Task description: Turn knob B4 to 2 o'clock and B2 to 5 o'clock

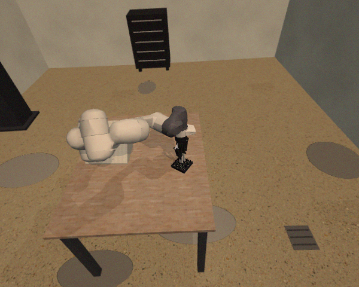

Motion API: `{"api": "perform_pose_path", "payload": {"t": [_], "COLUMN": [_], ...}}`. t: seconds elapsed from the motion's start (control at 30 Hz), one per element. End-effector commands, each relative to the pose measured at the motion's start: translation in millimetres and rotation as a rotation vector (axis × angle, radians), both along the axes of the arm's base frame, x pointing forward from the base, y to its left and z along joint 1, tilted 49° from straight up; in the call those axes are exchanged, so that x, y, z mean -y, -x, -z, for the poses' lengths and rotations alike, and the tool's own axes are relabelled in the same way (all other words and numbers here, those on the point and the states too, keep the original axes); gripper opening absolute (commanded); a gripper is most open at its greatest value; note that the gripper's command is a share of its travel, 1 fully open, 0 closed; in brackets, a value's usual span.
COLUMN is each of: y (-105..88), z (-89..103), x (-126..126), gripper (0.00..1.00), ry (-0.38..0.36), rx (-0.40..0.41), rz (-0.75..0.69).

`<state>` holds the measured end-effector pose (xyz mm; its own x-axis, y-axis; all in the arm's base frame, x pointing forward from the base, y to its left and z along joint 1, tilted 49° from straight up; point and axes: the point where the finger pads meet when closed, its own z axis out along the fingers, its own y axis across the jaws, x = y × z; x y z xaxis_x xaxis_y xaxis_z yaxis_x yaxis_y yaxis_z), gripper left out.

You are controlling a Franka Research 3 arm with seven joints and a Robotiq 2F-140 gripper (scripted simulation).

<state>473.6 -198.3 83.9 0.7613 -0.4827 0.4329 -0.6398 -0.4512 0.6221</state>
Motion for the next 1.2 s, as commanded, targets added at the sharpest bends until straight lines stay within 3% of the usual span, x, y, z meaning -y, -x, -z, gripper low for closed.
{"api": "perform_pose_path", "payload": {"t": [0.0,0.27,1.17], "y": [-0.2,-2.0,-2.1], "z": [-1.1,-12.3,-13.2], "x": [-2,-16,-17], "gripper": [0.12,0.12,0.12], "ry": [-0.001,-0.001,-0.001], "rx": [-0.004,-0.005,-0.005], "rz": [-0.003,-0.003,-0.003]}}
